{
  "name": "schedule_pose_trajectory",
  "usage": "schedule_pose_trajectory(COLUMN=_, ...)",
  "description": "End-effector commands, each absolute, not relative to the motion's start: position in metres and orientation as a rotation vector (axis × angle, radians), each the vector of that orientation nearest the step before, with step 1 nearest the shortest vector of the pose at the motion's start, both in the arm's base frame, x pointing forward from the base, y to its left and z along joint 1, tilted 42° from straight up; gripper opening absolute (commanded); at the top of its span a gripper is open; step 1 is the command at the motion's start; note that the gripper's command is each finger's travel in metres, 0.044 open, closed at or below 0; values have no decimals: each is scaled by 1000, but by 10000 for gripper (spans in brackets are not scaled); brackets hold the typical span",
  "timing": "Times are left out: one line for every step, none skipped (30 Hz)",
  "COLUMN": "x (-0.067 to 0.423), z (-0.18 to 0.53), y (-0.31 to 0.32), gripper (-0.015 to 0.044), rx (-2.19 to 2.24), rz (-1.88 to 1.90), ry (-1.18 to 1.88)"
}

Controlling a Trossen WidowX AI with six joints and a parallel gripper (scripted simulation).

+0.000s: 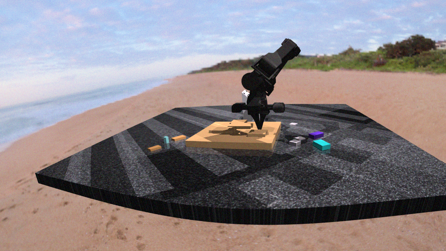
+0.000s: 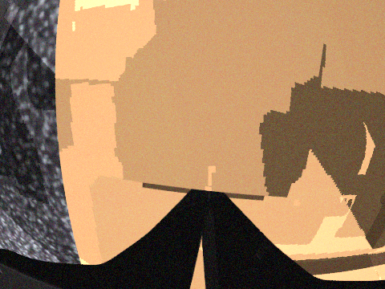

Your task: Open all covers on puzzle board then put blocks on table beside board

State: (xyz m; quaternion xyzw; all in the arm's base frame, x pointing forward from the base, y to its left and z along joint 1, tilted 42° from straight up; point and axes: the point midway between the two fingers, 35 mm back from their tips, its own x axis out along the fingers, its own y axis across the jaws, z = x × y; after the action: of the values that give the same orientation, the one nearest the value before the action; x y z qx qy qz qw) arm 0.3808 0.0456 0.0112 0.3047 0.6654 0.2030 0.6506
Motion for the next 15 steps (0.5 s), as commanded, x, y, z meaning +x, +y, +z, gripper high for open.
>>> schedule_pose_trajectory(x=387, z=13, y=45, gripper=0, rx=696, rz=461, ry=1506)
schedule_pose_trajectory(x=388, z=13, y=45, gripper=0, rx=696, rz=461, ry=1506)
schedule_pose_trajectory(x=389, z=13, y=45, gripper=0, rx=696, rz=461, ry=1505)
schedule_pose_trajectory(x=390, z=13, y=45, gripper=0, rx=696, rz=461, ry=1505)
schedule_pose_trajectory(x=391, z=13, y=45, gripper=0, rx=696, rz=461, ry=1505)
schedule_pose_trajectory(x=392, z=13, y=45, gripper=0, rx=696, rz=461, ry=1505)
schedule_pose_trajectory(x=393, z=13, y=45, gripper=0, rx=696, rz=461, ry=1505)
schedule_pose_trajectory(x=394, z=13, y=45, gripper=0, rx=696, rz=461, ry=1505)
schedule_pose_trajectory(x=395, z=12, y=44, gripper=0, rx=696, rz=461, ry=1505)
schedule_pose_trajectory(x=396, z=12, y=44, gripper=0, rx=696, rz=461, ry=1505)
schedule_pose_trajectory(x=397, z=12, y=44, gripper=0, rx=696, rz=461, ry=1505)
schedule_pose_trajectory(x=398, z=12, y=44, gripper=0, rx=696, rz=461, ry=1505)
schedule_pose_trajectory(x=399, z=12, y=44, gripper=0, rx=696, rz=461, ry=1505)
schedule_pose_trajectory(x=400, z=12, y=44, gripper=0, rx=696, rz=461, ry=1505)
schedule_pose_trajectory(x=401, z=12, y=44, gripper=0, rx=696, rz=461, ry=1505)
